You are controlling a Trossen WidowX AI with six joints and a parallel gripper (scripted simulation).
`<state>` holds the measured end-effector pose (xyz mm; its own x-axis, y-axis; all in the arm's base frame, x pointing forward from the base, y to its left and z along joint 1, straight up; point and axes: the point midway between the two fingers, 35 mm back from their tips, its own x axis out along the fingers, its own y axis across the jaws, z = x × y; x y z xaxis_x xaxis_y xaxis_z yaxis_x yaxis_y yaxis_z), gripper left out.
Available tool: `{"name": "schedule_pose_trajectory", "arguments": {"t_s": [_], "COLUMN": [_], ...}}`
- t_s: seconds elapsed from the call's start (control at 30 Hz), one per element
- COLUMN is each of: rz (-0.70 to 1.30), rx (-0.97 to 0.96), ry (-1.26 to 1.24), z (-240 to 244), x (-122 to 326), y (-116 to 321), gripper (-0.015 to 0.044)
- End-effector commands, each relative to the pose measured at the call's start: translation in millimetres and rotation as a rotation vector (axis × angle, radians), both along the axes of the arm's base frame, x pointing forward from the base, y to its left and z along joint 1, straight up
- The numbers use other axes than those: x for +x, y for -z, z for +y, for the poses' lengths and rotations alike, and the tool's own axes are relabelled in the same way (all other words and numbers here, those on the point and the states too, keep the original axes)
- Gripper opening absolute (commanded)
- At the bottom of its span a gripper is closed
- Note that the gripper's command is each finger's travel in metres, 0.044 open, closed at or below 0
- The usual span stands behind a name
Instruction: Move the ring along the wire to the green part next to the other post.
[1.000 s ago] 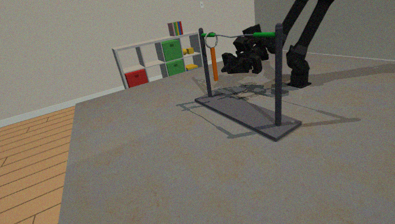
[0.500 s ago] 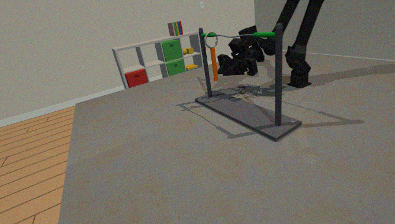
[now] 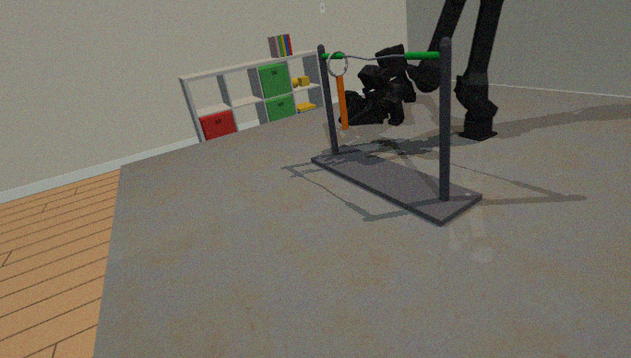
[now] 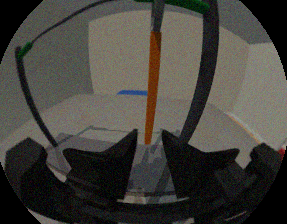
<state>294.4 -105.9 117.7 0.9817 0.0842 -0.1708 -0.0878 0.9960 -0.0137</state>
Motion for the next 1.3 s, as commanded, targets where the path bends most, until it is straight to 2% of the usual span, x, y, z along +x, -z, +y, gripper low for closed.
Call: {"name": "schedule_pose_trajectory", "arguments": {"t_s": [0.0, 0.43, 1.17, 1.27], "rz": [-0.006, -0.012, -0.012, -0.01], "rx": [0.0, 0.003, 0.003, 0.001], "ry": [0.002, 0.003, 0.003, -0.001], "z": [0, 5, 5, 5], "x": [8, 26, 26, 26], "y": [-1, 4, 4, 5], "gripper": [0.016, 0.016, 0.016, 0.0081]}}
